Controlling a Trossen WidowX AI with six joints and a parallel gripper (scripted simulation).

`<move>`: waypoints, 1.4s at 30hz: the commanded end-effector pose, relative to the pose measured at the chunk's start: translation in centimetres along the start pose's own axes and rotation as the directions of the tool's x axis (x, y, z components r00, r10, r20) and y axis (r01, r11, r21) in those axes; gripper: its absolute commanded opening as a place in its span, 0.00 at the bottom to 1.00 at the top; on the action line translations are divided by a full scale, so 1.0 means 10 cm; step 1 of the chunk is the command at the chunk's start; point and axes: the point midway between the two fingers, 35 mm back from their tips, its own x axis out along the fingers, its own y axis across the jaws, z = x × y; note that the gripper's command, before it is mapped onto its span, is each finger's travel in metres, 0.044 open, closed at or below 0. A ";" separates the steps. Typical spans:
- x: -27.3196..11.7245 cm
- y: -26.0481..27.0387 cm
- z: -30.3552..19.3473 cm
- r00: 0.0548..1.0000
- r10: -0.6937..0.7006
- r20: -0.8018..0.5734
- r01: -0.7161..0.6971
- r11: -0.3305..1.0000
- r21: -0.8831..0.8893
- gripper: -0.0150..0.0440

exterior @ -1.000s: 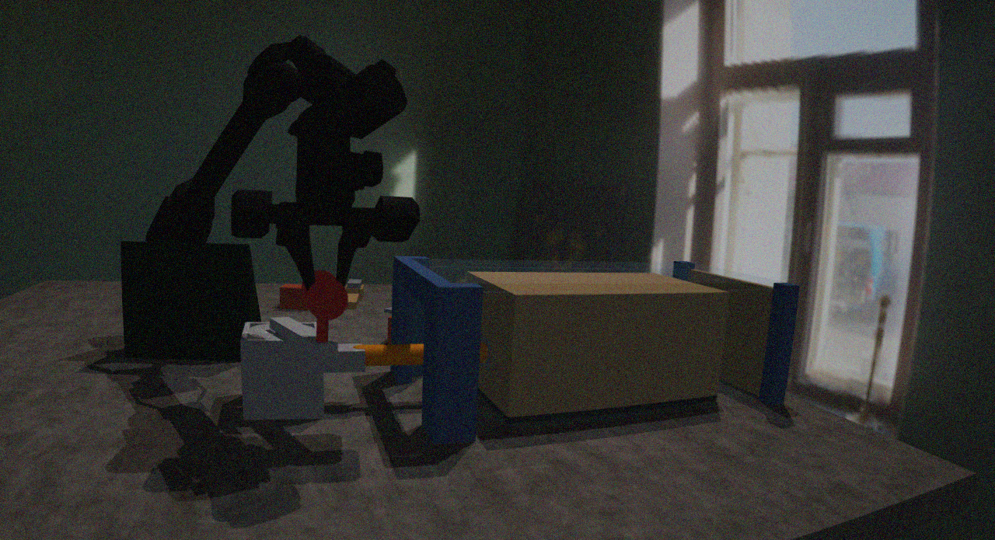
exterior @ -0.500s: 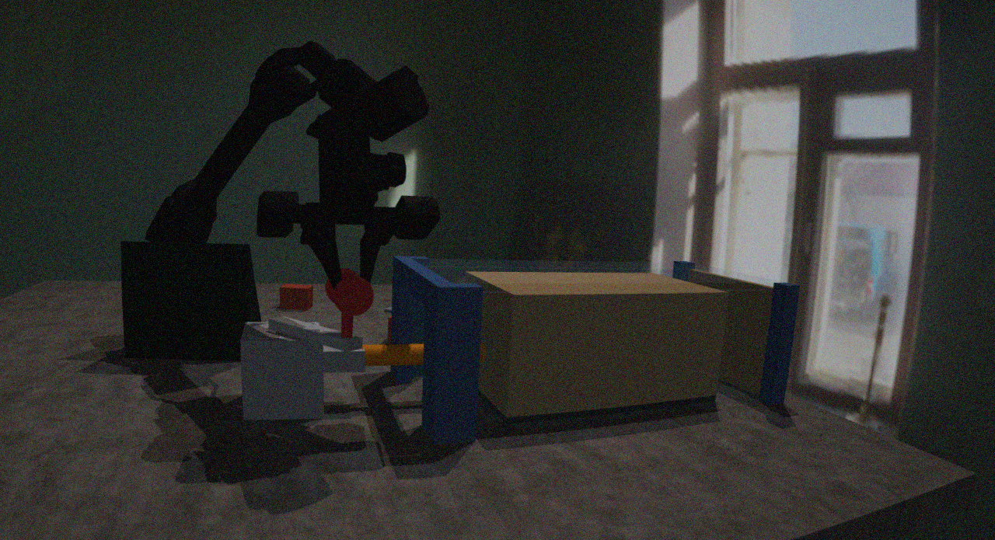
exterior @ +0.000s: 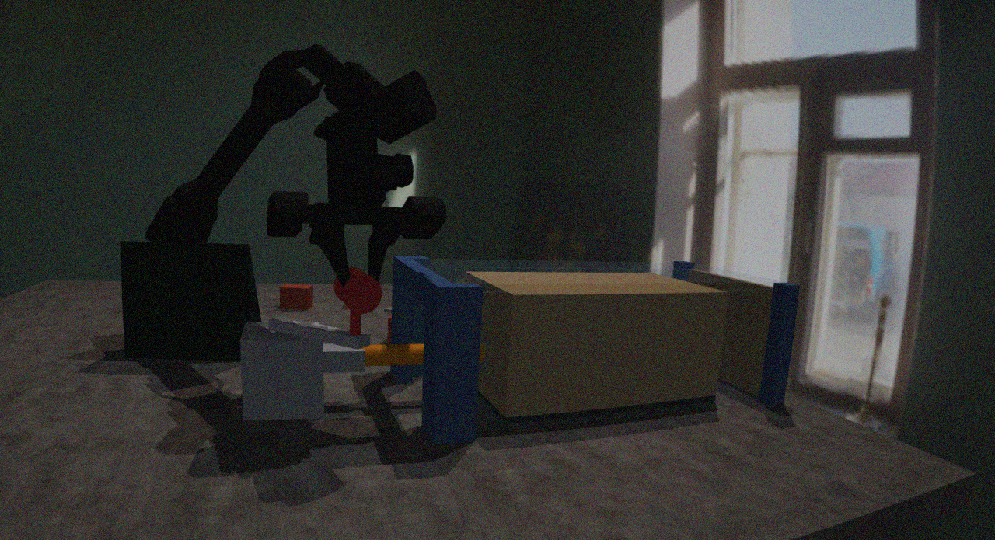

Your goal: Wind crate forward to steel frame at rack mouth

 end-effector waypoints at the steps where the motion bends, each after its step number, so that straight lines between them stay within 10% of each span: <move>1: 0.05 0.13 -0.27 0.998 0.009 -0.062 -0.010 1.000 -0.011 0.25; 42: -0.18 0.28 -0.71 0.998 0.009 -0.066 -0.010 1.000 -0.010 0.25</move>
